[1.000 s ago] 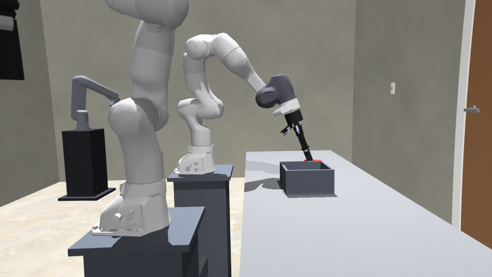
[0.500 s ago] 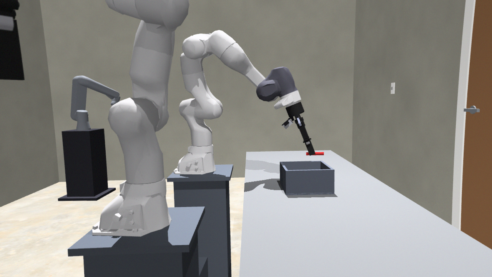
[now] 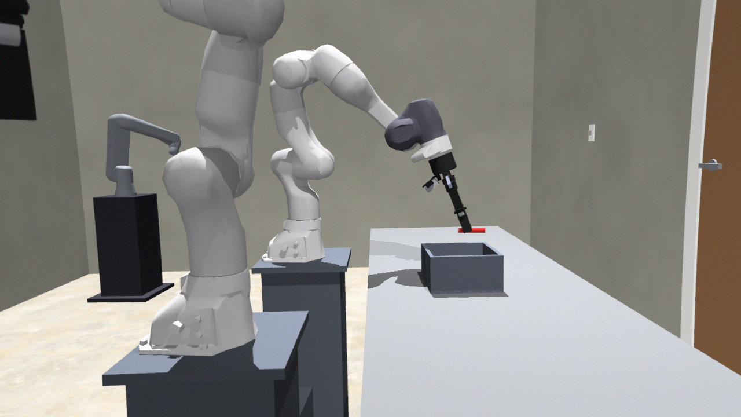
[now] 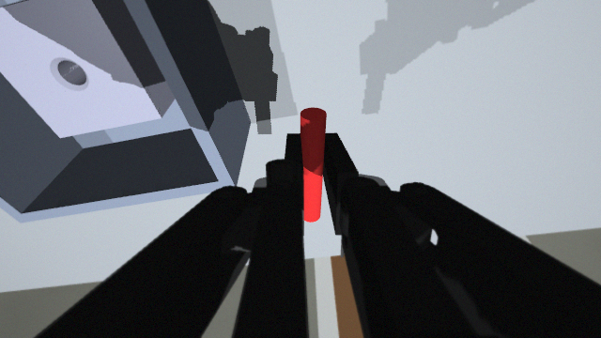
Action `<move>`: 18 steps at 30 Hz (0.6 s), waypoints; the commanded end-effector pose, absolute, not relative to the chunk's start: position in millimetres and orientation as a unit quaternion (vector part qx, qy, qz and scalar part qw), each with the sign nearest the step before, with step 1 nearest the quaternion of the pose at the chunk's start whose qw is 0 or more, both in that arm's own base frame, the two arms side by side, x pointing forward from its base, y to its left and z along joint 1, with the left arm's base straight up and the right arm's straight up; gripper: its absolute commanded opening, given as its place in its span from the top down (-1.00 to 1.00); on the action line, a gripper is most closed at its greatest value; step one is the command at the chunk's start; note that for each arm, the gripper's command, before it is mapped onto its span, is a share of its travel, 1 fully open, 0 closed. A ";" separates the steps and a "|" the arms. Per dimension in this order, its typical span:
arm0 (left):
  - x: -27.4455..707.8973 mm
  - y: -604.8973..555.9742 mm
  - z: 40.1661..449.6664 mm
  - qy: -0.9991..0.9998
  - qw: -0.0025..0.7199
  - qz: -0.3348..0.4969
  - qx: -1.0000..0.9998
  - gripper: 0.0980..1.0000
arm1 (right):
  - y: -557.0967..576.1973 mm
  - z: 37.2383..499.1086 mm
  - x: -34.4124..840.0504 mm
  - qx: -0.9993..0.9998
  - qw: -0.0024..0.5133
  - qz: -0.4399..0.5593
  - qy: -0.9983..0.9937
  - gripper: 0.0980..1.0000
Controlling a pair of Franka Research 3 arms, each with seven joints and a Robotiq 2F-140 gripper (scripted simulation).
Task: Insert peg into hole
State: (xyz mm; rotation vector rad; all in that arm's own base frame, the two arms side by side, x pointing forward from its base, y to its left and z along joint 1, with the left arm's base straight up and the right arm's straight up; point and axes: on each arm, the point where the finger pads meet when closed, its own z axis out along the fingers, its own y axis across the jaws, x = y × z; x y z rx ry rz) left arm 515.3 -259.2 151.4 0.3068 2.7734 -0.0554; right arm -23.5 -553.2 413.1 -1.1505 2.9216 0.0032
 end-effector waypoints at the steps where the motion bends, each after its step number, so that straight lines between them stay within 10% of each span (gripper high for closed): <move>1: 514.0 -258.7 150.7 0.979 0.173 -0.019 0.108 1.00 | -554.0 413.0 -23.0 -0.363 0.000 0.000 0.932 -1.00; 18: 504.1 -255.0 150.7 0.979 0.173 -0.019 0.108 1.00 | -554.0 413.0 -23.0 -0.363 0.000 0.000 0.932 -1.00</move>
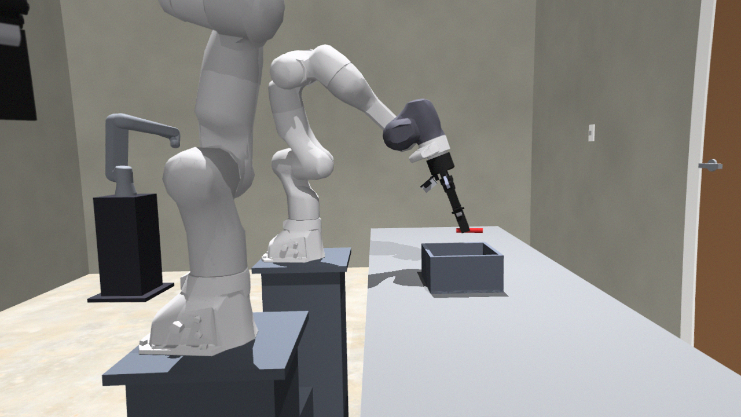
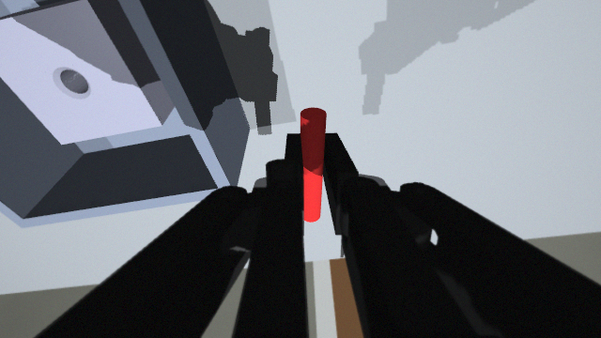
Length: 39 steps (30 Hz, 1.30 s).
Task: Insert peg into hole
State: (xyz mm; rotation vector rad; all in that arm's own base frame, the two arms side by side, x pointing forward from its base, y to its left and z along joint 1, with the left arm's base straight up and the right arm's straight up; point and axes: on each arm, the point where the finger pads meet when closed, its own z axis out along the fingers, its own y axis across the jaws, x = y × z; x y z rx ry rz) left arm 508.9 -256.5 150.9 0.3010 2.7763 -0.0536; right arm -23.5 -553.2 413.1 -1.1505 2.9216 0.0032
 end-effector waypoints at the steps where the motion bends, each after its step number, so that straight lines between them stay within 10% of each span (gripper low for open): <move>1: 501.8 -254.1 150.7 0.979 0.173 -0.019 0.108 1.00 | -554.0 413.0 -23.0 -0.363 0.000 0.000 0.932 -1.00; 39: 402.7 -217.2 150.7 0.979 0.173 -0.019 0.108 1.00 | -554.0 413.0 -23.0 -0.363 0.000 0.000 0.932 -1.00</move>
